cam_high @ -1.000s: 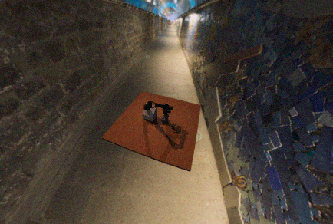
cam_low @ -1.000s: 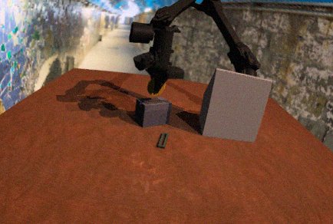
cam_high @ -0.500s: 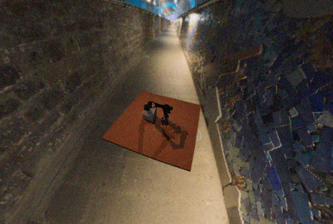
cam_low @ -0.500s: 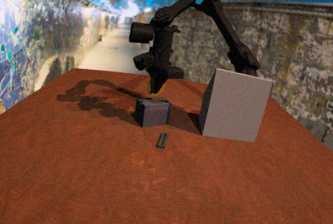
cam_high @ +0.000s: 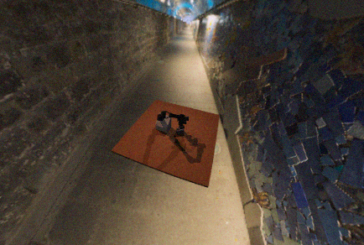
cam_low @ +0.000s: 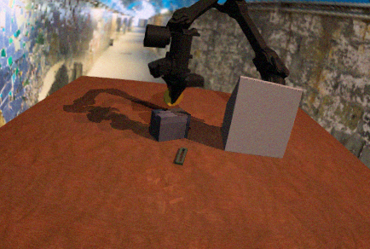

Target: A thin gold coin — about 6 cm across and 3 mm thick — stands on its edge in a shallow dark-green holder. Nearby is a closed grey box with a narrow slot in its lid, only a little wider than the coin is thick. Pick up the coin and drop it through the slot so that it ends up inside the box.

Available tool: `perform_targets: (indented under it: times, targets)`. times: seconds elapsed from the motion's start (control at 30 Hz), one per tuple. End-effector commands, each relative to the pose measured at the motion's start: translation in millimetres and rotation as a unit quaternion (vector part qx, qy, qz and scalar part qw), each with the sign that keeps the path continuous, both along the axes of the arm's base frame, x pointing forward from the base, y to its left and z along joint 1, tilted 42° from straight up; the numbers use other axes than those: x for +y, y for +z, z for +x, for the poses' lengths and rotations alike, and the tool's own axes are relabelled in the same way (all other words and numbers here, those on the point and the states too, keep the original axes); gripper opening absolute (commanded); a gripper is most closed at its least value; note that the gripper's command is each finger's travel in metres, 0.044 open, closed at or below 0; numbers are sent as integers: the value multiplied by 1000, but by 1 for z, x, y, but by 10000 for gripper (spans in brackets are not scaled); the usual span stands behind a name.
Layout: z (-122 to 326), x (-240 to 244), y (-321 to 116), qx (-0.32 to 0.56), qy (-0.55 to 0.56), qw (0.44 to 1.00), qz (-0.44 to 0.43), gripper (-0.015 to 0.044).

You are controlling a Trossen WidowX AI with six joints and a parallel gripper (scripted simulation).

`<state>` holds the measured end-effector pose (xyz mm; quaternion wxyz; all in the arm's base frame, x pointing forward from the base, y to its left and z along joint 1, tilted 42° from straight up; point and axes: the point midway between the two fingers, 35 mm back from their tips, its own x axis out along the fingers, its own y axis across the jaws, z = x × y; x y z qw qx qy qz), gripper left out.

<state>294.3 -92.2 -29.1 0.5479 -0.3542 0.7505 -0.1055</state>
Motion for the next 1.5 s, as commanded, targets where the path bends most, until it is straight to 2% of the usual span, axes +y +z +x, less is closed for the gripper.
perform_targets:
  times: [0.0,1.1,1.3,1.47]
  targets:
    - [0,0,0,0,-1,1000,0,0]
    - [-3,-14,-13,1,1,1000,0,0]
    - [-3,-12,-12,0,-1,1000,1,157]
    - [-3,-12,-12,0,-1,1000,1,161]
